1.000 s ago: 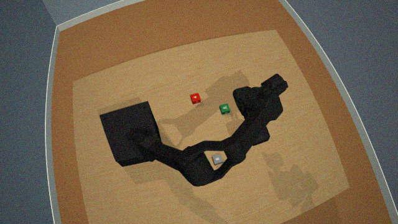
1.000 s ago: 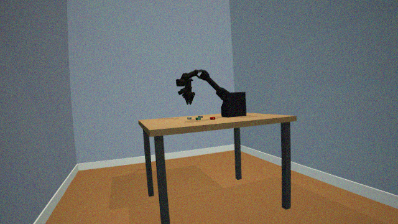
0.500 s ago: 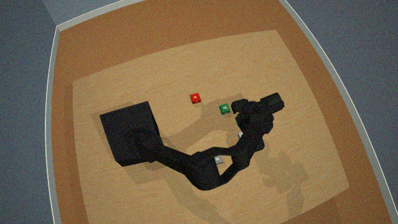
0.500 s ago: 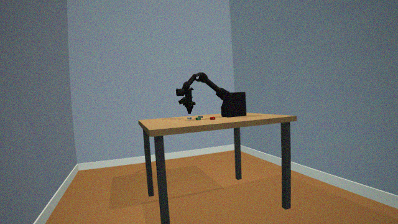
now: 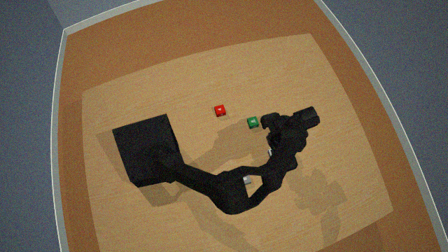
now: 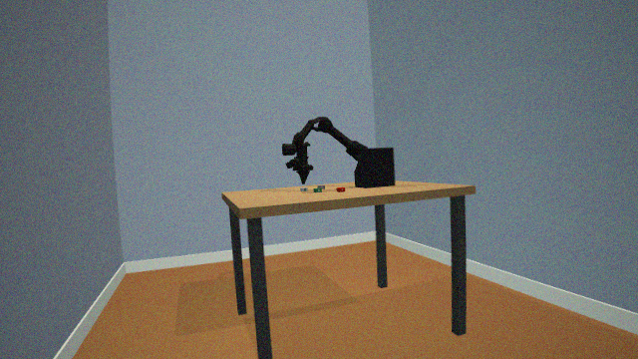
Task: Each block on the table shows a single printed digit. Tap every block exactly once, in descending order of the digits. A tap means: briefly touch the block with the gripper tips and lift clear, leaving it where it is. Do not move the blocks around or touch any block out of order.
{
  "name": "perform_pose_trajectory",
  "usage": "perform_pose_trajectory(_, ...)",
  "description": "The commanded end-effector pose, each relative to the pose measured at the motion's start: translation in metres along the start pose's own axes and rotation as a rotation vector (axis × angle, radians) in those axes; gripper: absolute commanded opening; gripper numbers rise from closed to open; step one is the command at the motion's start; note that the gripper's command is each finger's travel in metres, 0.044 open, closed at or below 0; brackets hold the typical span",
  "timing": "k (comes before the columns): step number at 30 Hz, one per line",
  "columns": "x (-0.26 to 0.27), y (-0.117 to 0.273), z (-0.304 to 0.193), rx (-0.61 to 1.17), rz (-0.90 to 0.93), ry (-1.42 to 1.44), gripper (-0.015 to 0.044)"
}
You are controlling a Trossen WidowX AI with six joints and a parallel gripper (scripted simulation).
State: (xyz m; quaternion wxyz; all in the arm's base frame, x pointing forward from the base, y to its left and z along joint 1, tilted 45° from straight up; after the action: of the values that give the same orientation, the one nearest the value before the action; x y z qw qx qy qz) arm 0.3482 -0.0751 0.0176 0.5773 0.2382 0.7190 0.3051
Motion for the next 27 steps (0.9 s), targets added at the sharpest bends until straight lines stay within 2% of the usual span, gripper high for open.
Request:
perform_pose_trajectory(1, 0.001, -0.008, -0.003, 0.009, -0.003, 0.010, 0.0020)
perform_pose_trajectory(16, 0.001, -0.023, -0.003, 0.009, -0.004, 0.010, 0.0020)
perform_pose_trajectory(20, 0.001, 0.005, -0.003, 0.008, -0.003, 0.009, 0.0020)
perform_pose_trajectory(25, 0.001, 0.011, -0.002, 0.008, -0.003, 0.010, 0.0020)
perform_pose_trajectory(27, 0.002, 0.037, 0.000, 0.007, 0.001, 0.010, 0.0020)
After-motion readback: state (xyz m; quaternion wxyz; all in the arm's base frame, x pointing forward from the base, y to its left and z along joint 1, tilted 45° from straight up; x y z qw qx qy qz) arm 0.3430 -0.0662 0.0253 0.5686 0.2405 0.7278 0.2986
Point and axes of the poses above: the point midway between the two fingers, 35 mm back from their tips, its own y axis back along the fingers, its own x axis across the jaws, z = x × y, the point moved 2 cm from there along y, back along the fingers, and after that the axes turned 14 degrees about y, right-handed, at the moved point
